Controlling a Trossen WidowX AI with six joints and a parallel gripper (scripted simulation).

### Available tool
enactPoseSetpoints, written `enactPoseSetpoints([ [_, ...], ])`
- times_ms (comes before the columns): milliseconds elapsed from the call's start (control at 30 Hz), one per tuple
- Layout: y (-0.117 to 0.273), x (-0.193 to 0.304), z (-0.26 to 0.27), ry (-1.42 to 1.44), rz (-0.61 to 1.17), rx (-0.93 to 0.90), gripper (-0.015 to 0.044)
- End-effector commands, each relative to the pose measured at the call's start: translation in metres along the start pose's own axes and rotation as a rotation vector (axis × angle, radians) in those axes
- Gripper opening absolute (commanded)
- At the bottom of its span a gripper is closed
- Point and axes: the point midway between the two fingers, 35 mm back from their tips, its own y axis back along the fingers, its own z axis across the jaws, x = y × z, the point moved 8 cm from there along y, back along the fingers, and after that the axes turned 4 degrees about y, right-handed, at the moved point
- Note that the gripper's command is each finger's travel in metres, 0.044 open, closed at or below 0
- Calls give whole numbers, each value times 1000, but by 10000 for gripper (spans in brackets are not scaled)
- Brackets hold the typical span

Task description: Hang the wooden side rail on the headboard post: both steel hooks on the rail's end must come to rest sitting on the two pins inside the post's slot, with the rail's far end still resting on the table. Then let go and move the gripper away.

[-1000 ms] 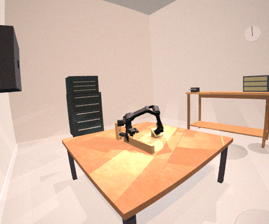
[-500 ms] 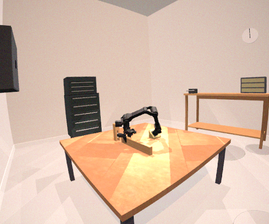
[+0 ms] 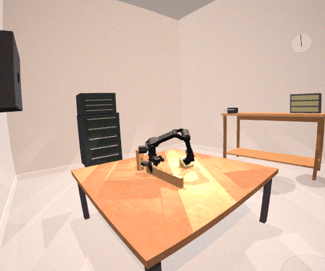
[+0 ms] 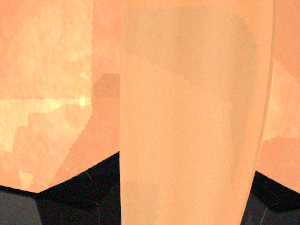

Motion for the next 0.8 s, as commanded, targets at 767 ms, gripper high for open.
enactPoseSetpoints([
  [767,8,1,0,8,6,8,0],
])
